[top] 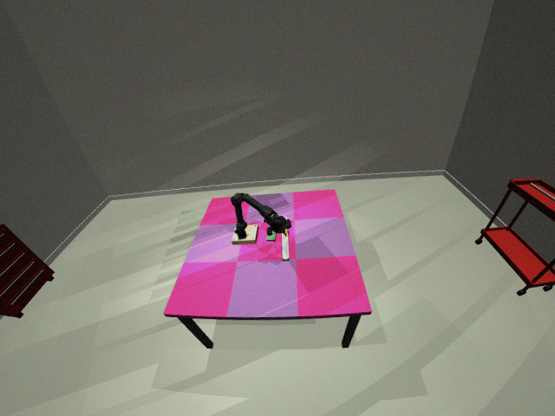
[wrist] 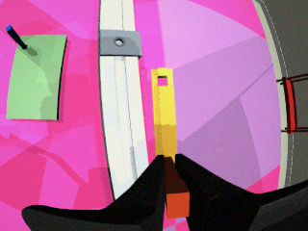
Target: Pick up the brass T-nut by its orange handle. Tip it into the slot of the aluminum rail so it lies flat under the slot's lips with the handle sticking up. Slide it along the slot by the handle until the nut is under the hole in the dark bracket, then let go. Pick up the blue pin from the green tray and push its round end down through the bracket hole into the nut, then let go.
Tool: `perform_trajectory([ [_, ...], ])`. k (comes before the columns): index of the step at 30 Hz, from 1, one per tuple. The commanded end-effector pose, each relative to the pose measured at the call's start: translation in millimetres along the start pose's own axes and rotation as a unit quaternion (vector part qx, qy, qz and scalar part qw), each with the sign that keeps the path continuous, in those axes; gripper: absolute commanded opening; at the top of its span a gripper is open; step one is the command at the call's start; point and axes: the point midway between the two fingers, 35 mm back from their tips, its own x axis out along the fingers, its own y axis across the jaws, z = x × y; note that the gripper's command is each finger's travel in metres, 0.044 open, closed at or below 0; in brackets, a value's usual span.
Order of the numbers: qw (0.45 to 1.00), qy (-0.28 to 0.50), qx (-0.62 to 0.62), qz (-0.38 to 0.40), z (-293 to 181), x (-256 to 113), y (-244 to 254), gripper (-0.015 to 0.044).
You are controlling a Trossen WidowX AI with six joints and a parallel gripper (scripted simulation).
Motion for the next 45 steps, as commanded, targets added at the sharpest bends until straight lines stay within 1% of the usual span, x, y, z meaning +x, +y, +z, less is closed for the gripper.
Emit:
perform_trajectory([
  [1,1.000,-0.002,-0.006,-0.009,2,-2,0,-0.0150],
  [45,0.997,-0.002,-0.031,-0.076,3,-3,10,-0.0150],
])
